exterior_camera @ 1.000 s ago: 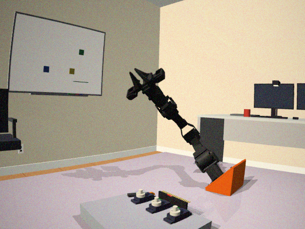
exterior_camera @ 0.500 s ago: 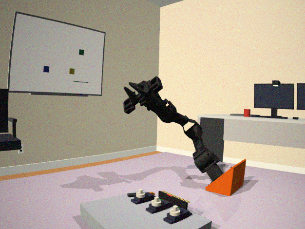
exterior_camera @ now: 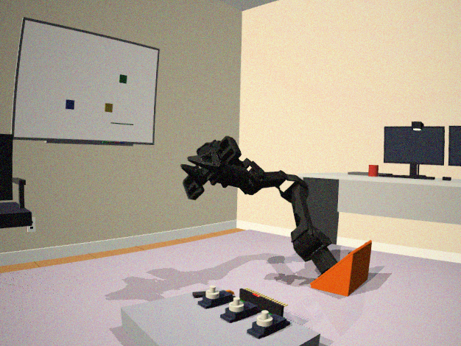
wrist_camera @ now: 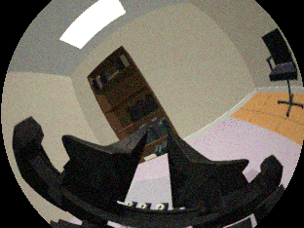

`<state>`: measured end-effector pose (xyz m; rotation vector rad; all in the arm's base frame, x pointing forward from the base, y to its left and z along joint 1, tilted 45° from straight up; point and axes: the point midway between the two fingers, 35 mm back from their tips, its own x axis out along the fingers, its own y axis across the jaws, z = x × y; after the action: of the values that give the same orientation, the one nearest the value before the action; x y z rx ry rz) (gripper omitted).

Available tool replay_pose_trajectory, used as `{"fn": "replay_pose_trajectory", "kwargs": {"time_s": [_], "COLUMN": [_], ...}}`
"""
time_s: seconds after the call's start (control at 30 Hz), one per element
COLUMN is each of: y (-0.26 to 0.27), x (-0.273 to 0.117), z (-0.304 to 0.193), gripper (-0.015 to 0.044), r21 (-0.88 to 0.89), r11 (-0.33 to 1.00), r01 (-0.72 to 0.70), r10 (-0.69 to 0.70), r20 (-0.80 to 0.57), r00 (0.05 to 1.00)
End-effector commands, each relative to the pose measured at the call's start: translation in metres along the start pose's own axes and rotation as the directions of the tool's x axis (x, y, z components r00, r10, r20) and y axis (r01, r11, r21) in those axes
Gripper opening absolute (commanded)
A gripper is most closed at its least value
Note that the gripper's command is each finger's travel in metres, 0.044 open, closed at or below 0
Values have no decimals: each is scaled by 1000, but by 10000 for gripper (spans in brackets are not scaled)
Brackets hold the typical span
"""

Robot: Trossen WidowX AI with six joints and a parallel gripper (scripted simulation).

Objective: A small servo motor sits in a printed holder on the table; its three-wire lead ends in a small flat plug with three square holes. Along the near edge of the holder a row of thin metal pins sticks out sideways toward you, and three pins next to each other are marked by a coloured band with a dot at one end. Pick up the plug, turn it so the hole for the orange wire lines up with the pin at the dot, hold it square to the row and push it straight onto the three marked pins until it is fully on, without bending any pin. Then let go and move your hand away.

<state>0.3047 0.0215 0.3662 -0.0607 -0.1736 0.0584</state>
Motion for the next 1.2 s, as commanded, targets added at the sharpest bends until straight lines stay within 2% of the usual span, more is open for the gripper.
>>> {"fn": "replay_pose_trajectory", "kwargs": {"time_s": [0.0,0.17,0.57,1.17], "y": [-9,-19,-25,-33], "x": [2,5,23,39], "z": [-22,-41,-69,-113], "gripper": [115,115,115,115], "r21": [30,15,-235,-547], "r11": [999,998,971,816], "r01": [28,62,36,-189], "r10": [-26,-59,-110,-189], "r20": [-62,-131,-312,-561], "r00": [998,990,944,806]}}
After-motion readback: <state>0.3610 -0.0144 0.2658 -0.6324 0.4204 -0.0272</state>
